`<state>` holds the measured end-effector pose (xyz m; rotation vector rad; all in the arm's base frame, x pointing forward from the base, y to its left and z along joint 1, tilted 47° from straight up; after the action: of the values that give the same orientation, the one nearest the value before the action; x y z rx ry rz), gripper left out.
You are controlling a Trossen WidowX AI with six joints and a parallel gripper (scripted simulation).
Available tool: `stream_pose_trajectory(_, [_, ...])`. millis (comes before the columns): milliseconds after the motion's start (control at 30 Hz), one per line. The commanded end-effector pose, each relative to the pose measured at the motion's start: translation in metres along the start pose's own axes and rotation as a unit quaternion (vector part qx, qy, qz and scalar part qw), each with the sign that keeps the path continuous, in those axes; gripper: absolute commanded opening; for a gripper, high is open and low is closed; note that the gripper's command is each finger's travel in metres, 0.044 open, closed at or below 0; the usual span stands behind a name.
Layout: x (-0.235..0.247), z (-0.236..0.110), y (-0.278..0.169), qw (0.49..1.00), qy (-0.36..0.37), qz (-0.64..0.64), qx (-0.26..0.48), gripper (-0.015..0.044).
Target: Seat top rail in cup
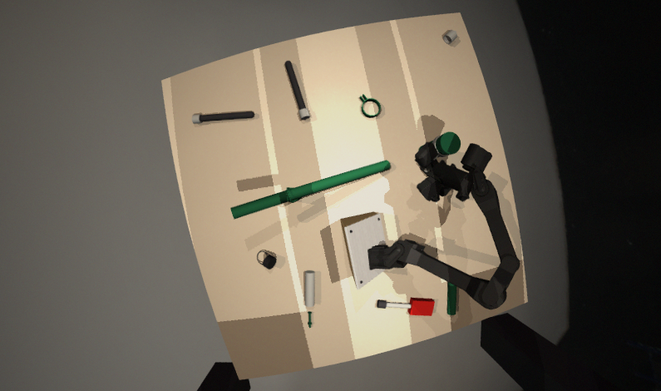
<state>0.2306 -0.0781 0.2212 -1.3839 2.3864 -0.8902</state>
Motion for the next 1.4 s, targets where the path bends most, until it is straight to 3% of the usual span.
stream_pose_trajectory(0, [-0.004, 0.003, 0.001, 1.0, 0.0, 0.018, 0.009, 0.0])
stream_pose_trajectory(1367, [-0.031, 0.018, 0.003, 0.984, 0.009, 0.154, 0.085, 0.0])
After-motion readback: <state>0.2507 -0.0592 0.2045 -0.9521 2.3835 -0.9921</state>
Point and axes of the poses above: the point midway between the two fingers, 35 mm back from their tips, its own z axis out along the fingers, its own x axis across the jaws, y = z × x, the point moved 7 cm from there along -z, back along the fingers, and after that the axes turned 7 degrees about -z, right-handed, at the moved point
